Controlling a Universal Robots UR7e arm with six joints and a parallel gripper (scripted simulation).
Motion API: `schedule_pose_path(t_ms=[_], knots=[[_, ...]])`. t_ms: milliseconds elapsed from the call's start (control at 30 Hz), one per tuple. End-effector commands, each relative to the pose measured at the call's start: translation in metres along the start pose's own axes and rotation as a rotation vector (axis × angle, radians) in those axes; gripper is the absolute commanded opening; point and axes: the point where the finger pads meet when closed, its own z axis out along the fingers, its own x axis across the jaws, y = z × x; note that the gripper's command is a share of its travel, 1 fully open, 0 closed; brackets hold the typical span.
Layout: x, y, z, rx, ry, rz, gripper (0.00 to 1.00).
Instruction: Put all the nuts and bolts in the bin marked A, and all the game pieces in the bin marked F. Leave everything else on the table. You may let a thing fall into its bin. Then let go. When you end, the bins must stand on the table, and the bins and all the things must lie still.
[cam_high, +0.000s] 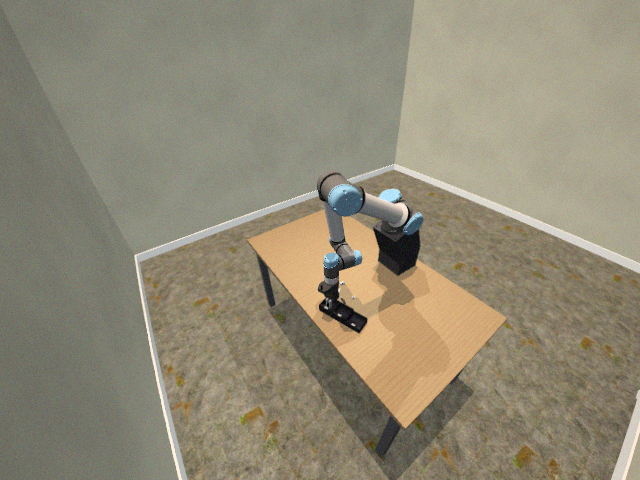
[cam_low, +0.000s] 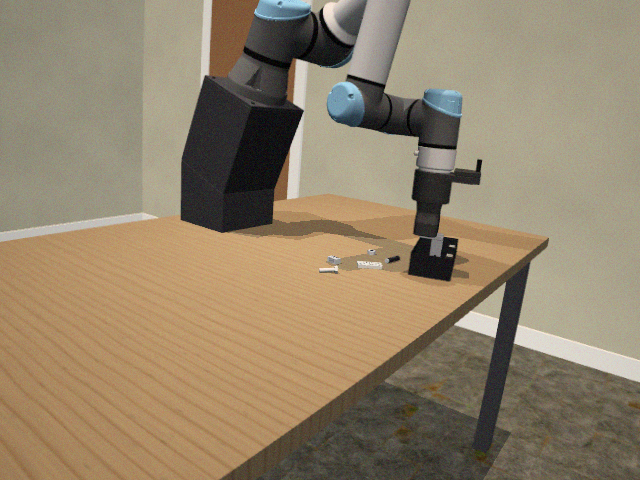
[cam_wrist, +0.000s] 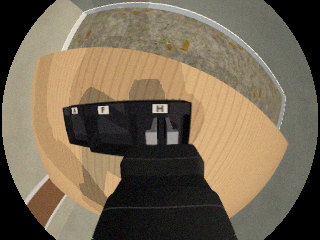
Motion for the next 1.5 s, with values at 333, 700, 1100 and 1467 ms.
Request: schedule_pose_path(t_ms=[333, 700, 1100, 1467], knots=[[-0.001, -0.001, -0.004, 0.002, 0.001, -0.001, 0.31], [0.0, 0.0, -0.016, 0.002, 0.001, 0.0, 0.31], [0.0, 0.0, -0.029, 0.002, 0.001, 0.001, 0.31], [0.0, 0.0, -0.061, 0.002, 0.001, 0.001, 0.31]])
